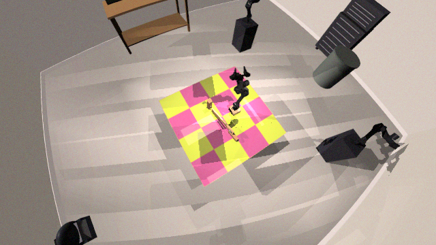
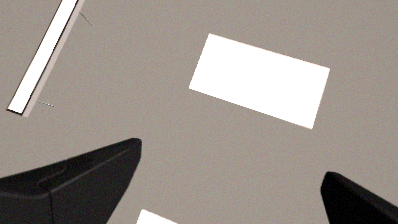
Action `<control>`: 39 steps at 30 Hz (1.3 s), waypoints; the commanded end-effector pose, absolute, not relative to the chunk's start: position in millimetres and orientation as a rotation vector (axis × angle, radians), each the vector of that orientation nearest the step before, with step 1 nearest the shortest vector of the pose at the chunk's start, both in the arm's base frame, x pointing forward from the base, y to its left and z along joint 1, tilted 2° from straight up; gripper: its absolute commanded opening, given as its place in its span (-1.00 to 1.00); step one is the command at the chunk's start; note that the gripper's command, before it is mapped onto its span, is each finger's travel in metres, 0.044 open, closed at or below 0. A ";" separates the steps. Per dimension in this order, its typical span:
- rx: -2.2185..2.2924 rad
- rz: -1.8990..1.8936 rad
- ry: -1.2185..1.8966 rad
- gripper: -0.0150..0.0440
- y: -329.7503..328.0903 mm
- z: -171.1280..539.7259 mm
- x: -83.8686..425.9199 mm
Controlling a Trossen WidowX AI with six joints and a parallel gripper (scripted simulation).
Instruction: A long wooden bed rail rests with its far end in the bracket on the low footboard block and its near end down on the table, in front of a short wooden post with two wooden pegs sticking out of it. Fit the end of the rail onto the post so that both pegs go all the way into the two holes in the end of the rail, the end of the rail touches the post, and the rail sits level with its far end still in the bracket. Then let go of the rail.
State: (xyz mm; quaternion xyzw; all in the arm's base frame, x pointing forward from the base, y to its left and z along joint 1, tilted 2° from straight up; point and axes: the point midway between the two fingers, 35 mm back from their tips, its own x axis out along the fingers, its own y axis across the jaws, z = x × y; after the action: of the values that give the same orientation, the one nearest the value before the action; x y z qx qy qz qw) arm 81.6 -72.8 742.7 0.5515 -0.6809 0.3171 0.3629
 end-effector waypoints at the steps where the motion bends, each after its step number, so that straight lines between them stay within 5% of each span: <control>1: 1.416 0.801 -1.749 0.95 -73.3 742.1 84.1; 22: 0.666 -0.184 -1.035 1.00 -89.5 658.7 295.8; 39: -0.416 -0.387 0.133 1.00 -113.6 409.8 440.0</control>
State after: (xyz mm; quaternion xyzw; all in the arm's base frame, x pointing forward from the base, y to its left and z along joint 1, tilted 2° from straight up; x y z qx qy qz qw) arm 429.8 -110.8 458.1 -0.1191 -0.0305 -0.2161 0.9686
